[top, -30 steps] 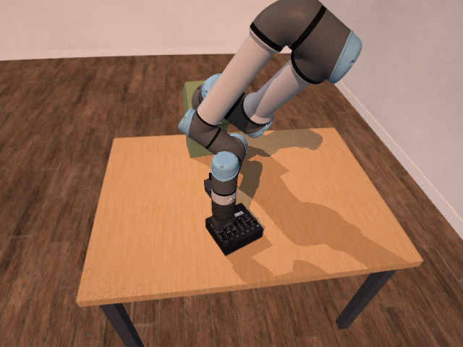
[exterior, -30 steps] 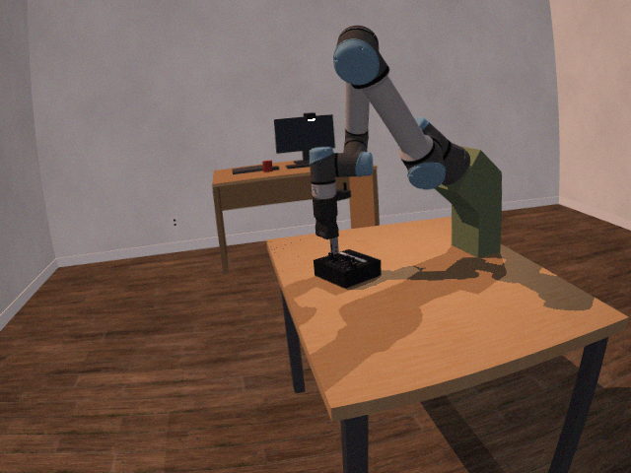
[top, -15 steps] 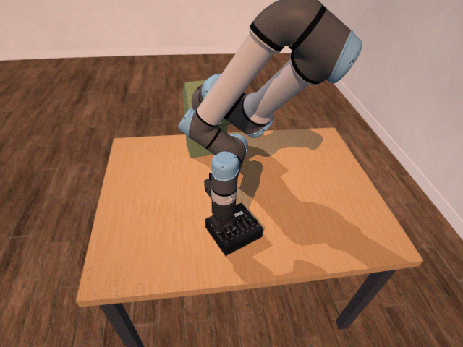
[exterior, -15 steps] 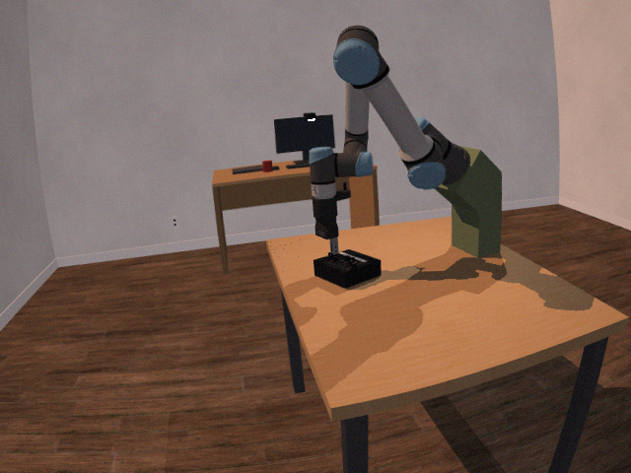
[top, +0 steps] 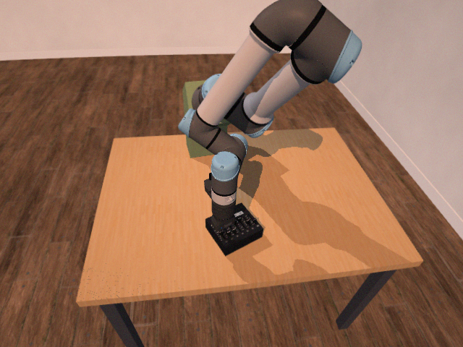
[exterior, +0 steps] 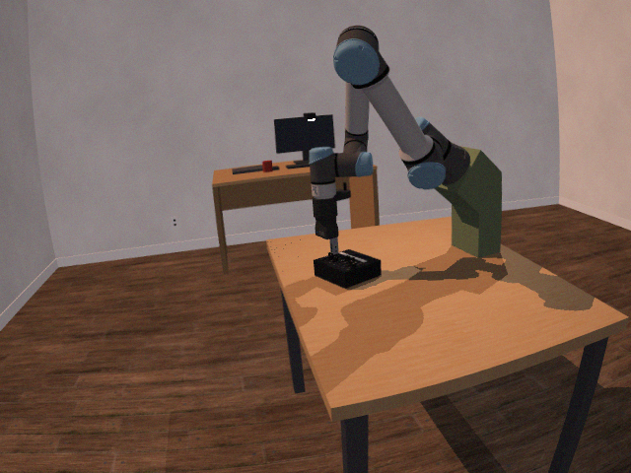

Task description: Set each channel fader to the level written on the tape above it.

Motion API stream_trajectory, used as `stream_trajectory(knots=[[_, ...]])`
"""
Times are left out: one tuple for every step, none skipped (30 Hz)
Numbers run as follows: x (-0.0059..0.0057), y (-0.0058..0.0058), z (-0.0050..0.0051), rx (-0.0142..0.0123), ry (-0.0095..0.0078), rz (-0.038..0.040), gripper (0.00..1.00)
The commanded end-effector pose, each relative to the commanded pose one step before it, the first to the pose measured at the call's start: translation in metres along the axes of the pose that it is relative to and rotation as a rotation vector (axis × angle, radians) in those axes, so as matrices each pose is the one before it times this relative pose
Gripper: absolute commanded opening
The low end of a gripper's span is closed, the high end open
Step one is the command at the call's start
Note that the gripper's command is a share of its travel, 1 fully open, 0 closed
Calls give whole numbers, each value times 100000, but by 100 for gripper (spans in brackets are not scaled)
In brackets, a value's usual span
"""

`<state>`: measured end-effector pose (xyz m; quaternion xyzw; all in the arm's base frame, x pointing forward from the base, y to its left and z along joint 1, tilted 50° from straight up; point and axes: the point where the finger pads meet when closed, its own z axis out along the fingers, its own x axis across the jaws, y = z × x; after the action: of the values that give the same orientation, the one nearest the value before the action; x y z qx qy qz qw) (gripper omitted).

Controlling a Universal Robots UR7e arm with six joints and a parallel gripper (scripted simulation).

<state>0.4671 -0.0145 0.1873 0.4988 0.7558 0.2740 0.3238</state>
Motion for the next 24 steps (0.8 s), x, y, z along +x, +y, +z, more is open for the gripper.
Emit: stream_trajectory(knots=[[-13, -5, -27, -171, -57, -103, 0], [0, 0, 0, 0, 0, 0, 0], [0, 0, 0, 0, 0, 0, 0], [0, -45, 0, 0, 0, 0, 0], [0, -53, 0, 0, 0, 0, 0], [0, -59, 0, 0, 0, 0, 0], [0, -62, 0, 0, 0, 0, 0], [0, -62, 0, 0, 0, 0, 0], [0, -59, 0, 0, 0, 0, 0], [0, -53, 0, 0, 0, 0, 0], [0, -45, 0, 0, 0, 0, 0], [0, -35, 0, 0, 0, 0, 0], [0, -24, 0, 0, 0, 0, 0], [0, -14, 0, 0, 0, 0, 0], [0, -6, 0, 0, 0, 0, 0], [0, -1, 0, 0, 0, 0, 0], [0, 0, -2, 0, 0, 0, 0], [0, 0, -12, 0, 0, 0, 0], [0, 0, 0, 0, 0, 0, 0], [0, 0, 0, 0, 0, 0, 0], [0, 0, -30, 0, 0, 0, 0], [0, 0, -53, 0, 0, 0, 0], [0, 0, -81, 0, 0, 0, 0], [0, 0, -110, 0, 0, 0, 0]])
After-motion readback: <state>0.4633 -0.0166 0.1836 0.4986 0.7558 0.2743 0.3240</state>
